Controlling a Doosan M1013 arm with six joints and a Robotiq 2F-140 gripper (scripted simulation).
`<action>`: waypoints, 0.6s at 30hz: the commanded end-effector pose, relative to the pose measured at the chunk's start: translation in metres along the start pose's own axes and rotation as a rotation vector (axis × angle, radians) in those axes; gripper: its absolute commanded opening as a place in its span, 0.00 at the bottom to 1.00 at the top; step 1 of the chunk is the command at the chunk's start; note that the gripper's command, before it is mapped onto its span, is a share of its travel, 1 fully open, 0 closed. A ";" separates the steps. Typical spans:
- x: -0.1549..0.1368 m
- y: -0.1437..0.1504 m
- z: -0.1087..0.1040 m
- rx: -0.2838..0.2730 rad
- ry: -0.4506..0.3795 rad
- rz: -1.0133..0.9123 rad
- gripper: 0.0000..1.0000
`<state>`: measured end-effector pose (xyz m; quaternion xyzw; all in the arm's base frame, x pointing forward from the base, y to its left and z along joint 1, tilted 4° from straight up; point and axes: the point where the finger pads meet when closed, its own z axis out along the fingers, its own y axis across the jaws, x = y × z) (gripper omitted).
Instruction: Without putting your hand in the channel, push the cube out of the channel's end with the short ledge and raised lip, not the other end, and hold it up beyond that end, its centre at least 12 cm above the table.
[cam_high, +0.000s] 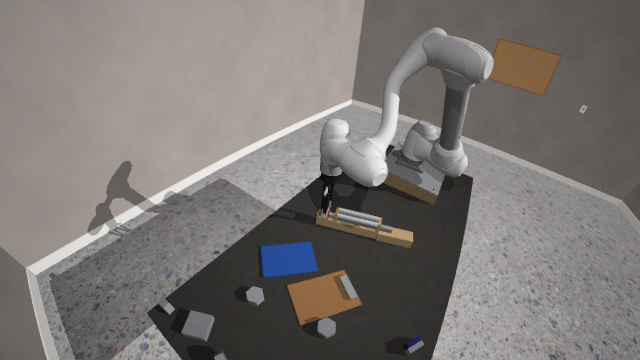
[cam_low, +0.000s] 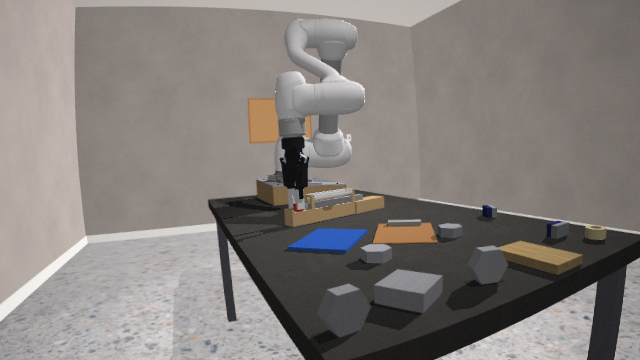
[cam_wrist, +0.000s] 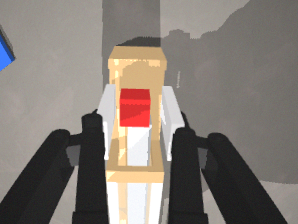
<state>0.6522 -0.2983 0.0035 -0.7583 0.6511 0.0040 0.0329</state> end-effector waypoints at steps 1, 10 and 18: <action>-0.001 -0.001 0.002 0.005 0.000 -0.003 0.25; -0.001 -0.001 0.002 0.005 0.000 -0.003 0.00; -0.001 -0.001 0.002 0.005 0.000 -0.003 0.00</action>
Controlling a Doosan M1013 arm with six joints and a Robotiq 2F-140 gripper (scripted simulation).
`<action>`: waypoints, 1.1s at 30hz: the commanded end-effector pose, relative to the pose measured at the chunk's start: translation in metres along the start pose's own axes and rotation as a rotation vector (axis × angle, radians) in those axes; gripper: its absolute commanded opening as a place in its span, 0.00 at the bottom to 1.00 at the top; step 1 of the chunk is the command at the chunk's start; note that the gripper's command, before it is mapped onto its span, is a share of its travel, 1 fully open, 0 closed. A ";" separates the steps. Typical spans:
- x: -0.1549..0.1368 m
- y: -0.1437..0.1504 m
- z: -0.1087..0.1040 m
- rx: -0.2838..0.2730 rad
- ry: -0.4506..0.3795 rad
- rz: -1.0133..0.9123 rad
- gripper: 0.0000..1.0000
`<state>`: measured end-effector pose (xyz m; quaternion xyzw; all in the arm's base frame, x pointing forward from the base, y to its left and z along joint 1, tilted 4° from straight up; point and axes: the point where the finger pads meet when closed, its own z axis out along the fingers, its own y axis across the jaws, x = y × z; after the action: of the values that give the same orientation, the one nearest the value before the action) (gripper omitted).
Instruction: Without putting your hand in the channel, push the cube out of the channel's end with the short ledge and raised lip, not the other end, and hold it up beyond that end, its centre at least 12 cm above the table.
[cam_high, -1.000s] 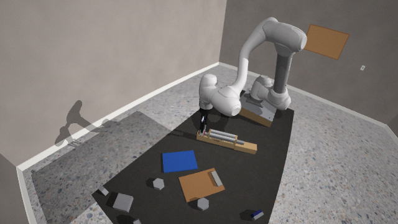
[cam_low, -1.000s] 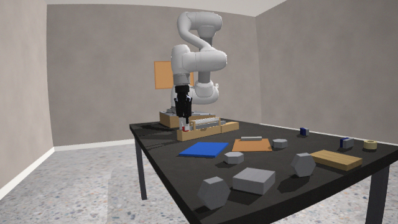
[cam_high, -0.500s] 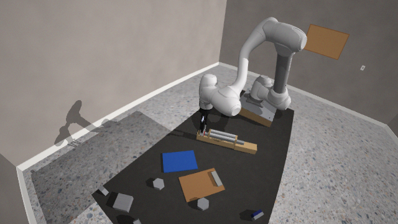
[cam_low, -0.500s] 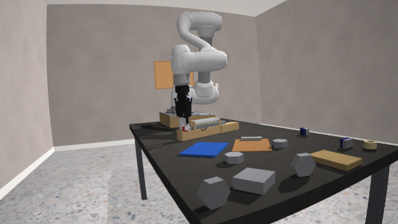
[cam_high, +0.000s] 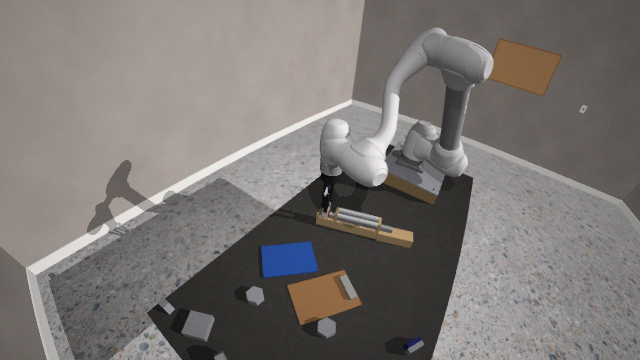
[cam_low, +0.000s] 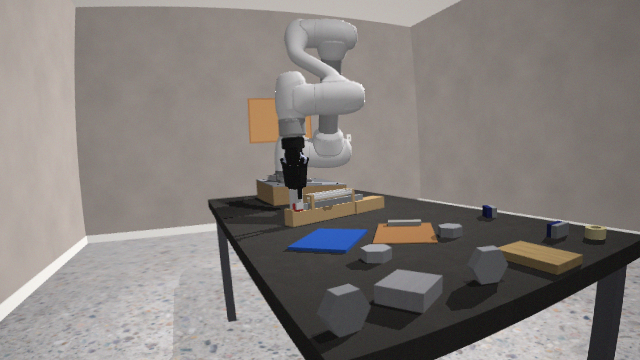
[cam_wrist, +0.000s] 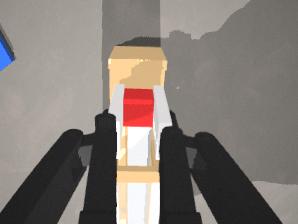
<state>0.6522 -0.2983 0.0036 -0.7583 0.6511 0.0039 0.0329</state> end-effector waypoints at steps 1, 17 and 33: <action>-0.001 -0.001 0.002 0.005 0.000 -0.003 0.00; -0.001 -0.001 0.002 0.005 0.000 -0.003 0.00; -0.001 -0.001 -0.033 0.005 0.000 -0.003 0.00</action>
<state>0.6527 -0.2980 0.0222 -0.7588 0.6504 0.0011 0.0342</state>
